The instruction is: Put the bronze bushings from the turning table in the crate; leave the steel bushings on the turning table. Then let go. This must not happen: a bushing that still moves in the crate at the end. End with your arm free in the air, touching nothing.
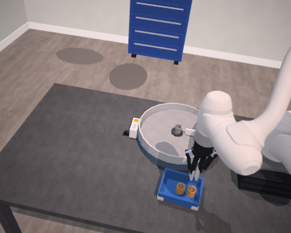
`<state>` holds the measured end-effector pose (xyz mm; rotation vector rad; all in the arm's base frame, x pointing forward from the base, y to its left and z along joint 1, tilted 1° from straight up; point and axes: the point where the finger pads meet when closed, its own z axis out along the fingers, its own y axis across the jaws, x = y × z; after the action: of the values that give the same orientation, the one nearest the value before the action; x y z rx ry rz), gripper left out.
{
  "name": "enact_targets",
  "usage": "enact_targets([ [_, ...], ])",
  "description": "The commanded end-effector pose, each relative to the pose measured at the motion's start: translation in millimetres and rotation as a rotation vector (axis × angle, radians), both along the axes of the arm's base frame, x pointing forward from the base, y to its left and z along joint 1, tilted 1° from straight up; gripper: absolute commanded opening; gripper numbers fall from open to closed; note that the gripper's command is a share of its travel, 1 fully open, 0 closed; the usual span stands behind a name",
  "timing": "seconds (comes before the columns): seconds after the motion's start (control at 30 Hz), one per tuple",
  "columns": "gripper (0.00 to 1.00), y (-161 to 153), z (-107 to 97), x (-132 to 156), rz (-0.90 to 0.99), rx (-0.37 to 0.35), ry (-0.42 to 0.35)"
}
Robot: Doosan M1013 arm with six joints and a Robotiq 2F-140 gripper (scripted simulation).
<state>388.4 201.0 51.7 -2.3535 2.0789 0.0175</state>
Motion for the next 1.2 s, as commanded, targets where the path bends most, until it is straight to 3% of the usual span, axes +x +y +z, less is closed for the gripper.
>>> enact_targets([
  [0.0, 0.1, -3, 3, -1, 0.013, 0.0, 0.0],
  [0.47, 0.1, -29, 2, -9, 0.174, 0.001, -0.001],
  [1.17, 0.1, -125, 0, -36, 0.739, 0.005, -0.006],
])
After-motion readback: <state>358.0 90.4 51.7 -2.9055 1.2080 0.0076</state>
